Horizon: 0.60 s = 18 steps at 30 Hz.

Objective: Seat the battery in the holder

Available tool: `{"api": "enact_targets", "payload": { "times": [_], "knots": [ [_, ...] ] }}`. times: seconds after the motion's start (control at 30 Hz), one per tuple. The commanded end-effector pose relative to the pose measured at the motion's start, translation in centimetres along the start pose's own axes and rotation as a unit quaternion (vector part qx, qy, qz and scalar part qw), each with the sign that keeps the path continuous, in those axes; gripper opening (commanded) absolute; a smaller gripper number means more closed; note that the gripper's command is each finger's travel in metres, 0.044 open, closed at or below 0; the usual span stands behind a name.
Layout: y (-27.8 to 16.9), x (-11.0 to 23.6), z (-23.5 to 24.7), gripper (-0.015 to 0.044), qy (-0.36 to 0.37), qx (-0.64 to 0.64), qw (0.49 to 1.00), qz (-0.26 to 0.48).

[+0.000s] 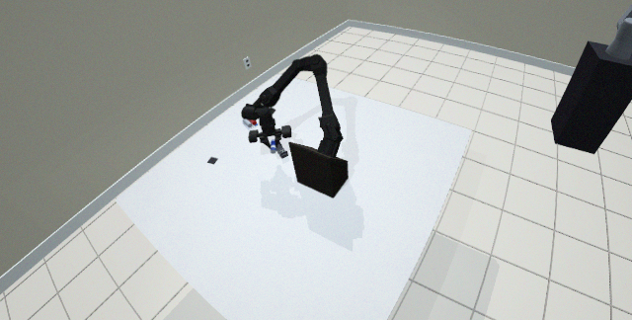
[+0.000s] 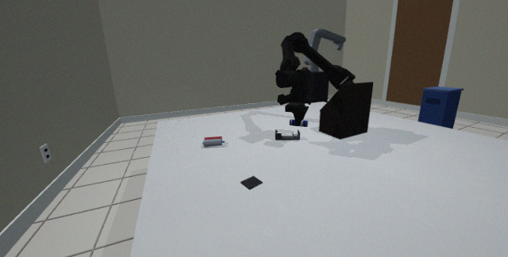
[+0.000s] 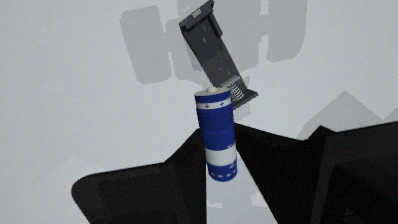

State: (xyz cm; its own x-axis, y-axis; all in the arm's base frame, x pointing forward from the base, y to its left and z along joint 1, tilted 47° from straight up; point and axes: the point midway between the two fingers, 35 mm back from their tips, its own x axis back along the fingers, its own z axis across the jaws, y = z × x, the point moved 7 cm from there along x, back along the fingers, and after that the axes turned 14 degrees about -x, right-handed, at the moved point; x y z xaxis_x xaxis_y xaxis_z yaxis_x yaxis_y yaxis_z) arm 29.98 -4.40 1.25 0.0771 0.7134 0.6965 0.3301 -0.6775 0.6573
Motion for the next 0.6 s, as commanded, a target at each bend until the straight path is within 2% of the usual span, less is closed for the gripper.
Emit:
{"api": "enact_targets", "payload": {
  "times": [0.0,0.27,0.57],
  "knots": [
    [1.9,0.3,0.1,0.0087,0.001,0.06,0.998,-0.003],
    [5.4,0.9,-0.5,0.0087,0.0,0.196,0.981,-0.006],
    [5.5,0.4,-0.6,0.0087,0.009,0.208,0.978,-0.016]
  ]
}}
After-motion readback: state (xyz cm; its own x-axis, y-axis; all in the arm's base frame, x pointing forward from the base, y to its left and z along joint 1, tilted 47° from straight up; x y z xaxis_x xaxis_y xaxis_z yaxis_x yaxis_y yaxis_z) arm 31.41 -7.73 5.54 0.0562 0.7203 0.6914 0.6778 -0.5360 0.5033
